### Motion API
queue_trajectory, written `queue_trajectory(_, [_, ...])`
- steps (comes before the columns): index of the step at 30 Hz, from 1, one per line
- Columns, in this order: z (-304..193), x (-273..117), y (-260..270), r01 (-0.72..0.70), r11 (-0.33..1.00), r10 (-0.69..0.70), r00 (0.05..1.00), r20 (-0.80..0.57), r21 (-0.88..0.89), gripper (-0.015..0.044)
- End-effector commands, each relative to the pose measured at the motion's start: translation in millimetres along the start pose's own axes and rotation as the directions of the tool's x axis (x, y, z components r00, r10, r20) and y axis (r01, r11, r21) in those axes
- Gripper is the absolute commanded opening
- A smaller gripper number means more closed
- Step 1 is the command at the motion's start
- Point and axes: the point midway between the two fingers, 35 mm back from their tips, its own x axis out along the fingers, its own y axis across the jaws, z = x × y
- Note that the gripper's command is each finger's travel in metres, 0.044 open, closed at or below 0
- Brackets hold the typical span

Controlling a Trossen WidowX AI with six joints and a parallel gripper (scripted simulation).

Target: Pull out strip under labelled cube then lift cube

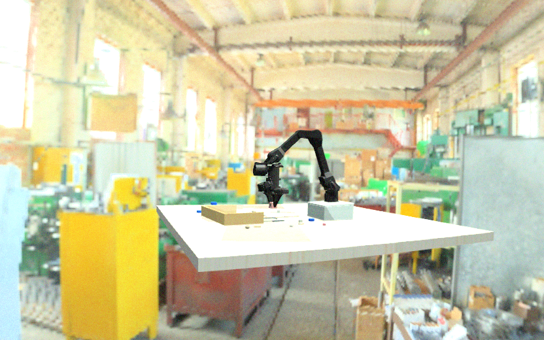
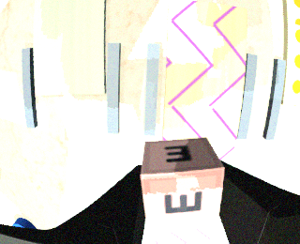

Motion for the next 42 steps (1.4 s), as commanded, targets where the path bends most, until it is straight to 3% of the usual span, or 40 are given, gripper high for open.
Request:
queue_trajectory(1, [-14.9,0.9,4.2,0.002,1.0,-0.002,1.0,-0.005,0.005,0.0])
queue_trajectory(10, [-34.0,1.0,10.4,0.002,1.0,-0.002,1.0,-0.007,0.005,0.0])
queue_trajectory(17, [-33.6,-34.1,10.4,0.002,1.0,-0.002,1.0,-0.006,0.005,0.0])
queue_trajectory(42, [-33.6,-34.1,10.4,0.002,1.0,-0.002,1.0,-0.006,0.005,0.0])
